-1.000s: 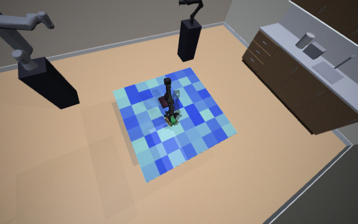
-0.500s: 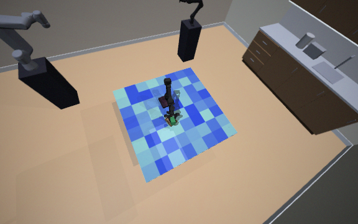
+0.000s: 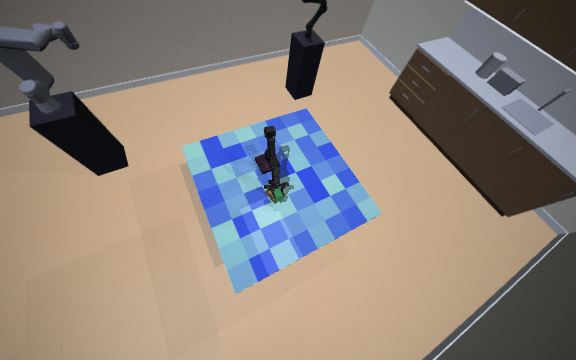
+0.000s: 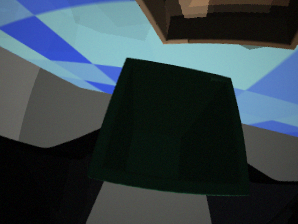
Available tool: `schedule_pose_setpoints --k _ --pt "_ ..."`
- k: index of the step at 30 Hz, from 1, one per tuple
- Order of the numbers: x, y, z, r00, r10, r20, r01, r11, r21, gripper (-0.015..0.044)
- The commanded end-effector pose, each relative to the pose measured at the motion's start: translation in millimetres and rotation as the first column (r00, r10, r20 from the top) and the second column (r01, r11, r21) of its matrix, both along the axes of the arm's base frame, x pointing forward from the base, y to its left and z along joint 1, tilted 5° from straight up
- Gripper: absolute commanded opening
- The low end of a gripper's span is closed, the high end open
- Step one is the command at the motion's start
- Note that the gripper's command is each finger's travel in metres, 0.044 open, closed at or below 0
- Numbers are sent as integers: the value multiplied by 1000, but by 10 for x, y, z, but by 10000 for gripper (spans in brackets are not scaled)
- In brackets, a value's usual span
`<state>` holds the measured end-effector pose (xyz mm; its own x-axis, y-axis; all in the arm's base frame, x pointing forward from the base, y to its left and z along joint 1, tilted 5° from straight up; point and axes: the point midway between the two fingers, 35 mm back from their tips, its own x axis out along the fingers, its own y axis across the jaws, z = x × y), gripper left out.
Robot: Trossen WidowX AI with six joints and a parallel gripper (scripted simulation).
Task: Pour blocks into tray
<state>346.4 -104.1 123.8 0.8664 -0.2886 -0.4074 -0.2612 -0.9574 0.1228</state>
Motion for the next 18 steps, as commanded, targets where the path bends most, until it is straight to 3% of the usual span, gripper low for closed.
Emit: schedule_pose_setpoints --k 1,18 --pt "5 -3 -7 1000 -2 27 2 1000 -6 0" --pt "-37 11 4 988 6 157 2 999 -49 0"
